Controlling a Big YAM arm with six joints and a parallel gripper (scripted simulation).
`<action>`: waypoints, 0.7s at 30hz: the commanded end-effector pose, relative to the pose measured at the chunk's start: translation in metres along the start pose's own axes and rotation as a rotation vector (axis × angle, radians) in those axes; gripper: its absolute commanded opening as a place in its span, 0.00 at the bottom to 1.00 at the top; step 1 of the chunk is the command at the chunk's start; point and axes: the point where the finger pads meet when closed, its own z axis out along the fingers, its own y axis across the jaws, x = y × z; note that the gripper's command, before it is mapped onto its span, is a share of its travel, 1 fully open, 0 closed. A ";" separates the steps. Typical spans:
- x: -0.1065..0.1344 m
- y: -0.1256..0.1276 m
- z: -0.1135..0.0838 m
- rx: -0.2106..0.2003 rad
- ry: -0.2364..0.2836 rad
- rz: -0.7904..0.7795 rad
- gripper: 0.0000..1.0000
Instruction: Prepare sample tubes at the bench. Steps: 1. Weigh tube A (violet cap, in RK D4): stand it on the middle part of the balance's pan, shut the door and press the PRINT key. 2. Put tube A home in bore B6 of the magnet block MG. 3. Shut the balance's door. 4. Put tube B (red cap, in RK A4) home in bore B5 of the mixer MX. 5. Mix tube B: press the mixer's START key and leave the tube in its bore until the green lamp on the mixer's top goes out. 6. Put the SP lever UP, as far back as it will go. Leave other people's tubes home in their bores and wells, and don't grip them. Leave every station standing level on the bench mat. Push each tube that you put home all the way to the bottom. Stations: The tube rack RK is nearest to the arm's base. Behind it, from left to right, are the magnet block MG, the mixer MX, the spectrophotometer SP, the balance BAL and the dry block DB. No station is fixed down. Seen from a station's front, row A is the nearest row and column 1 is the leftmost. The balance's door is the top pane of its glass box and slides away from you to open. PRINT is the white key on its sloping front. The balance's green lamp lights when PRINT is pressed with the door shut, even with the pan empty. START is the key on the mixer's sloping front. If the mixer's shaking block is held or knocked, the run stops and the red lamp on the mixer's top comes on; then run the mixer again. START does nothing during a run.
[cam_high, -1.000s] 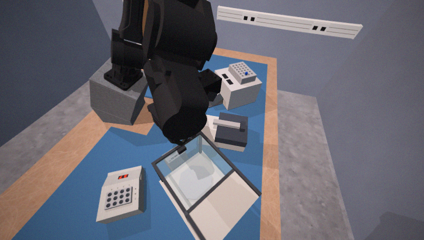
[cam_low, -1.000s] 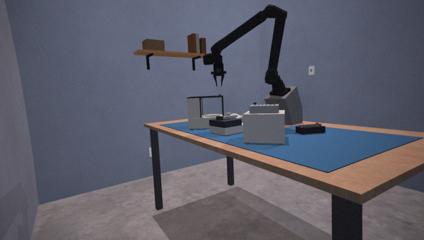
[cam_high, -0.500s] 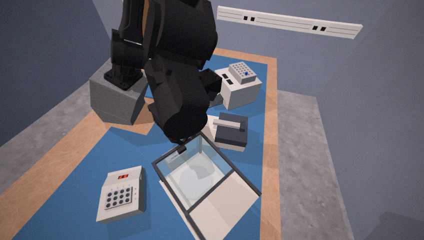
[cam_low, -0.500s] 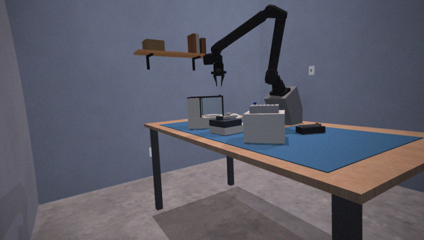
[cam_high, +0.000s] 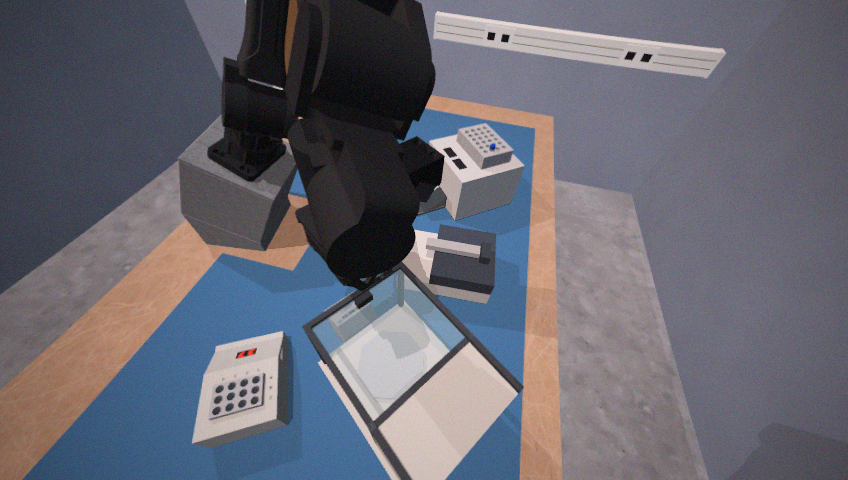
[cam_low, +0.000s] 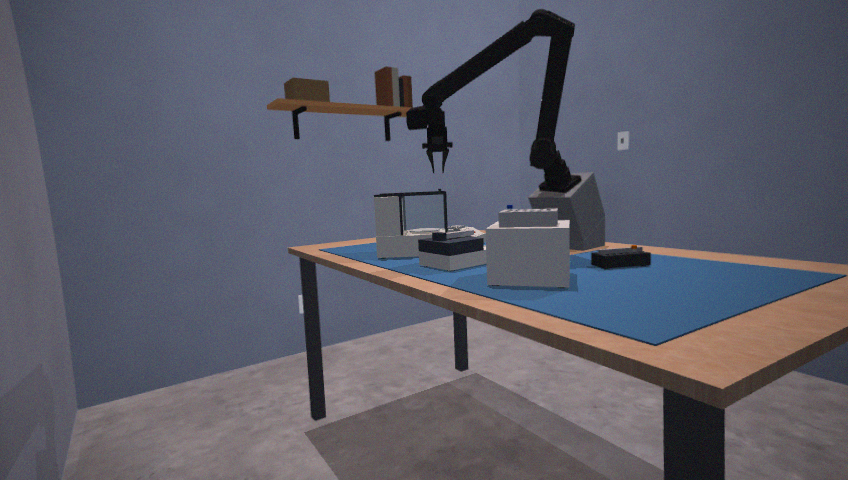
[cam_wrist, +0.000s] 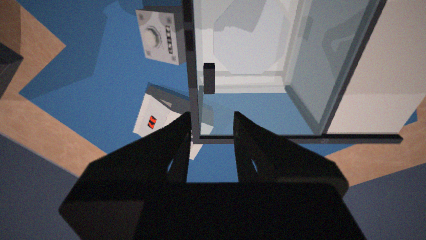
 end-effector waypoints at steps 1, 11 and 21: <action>-0.001 -0.010 -0.009 0.025 0.009 -0.011 0.30; -0.001 -0.010 -0.009 0.025 0.009 -0.011 0.30; -0.003 -0.001 0.012 0.001 0.000 -0.003 0.30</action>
